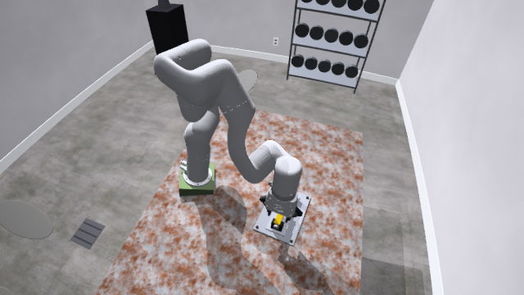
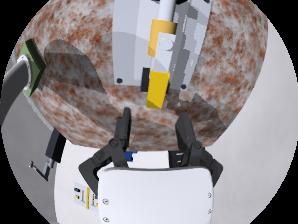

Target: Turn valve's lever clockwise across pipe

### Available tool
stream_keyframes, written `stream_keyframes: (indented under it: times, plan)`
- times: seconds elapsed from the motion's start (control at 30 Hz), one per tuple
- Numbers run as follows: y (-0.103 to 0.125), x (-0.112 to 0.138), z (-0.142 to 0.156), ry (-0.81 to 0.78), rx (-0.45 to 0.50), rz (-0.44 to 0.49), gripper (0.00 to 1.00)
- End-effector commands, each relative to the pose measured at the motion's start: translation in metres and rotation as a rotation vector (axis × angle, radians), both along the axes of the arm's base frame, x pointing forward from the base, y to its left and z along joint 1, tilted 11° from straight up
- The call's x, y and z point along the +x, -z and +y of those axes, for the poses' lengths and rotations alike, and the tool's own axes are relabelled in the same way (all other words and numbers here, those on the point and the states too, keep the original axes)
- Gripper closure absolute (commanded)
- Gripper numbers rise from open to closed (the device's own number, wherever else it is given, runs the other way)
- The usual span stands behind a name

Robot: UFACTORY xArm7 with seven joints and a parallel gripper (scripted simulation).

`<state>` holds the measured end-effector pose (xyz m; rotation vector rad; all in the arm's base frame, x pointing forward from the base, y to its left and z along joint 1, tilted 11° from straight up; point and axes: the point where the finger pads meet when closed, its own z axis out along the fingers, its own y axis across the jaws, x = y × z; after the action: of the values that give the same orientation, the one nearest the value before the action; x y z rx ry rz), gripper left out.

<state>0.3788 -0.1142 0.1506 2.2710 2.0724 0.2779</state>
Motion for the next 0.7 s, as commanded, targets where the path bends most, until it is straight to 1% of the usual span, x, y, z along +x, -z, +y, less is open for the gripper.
stream_keyframes:
  times: [0.0,0.17,0.67]
  plan:
    - [0.006,0.002,0.0,0.001,-0.001,-0.003,0.32]
    - [0.012,0.003,0.0,0.001,-0.001,-0.003,0.32]
    - [0.019,0.005,0.001,0.001,-0.001,-0.003,0.32]
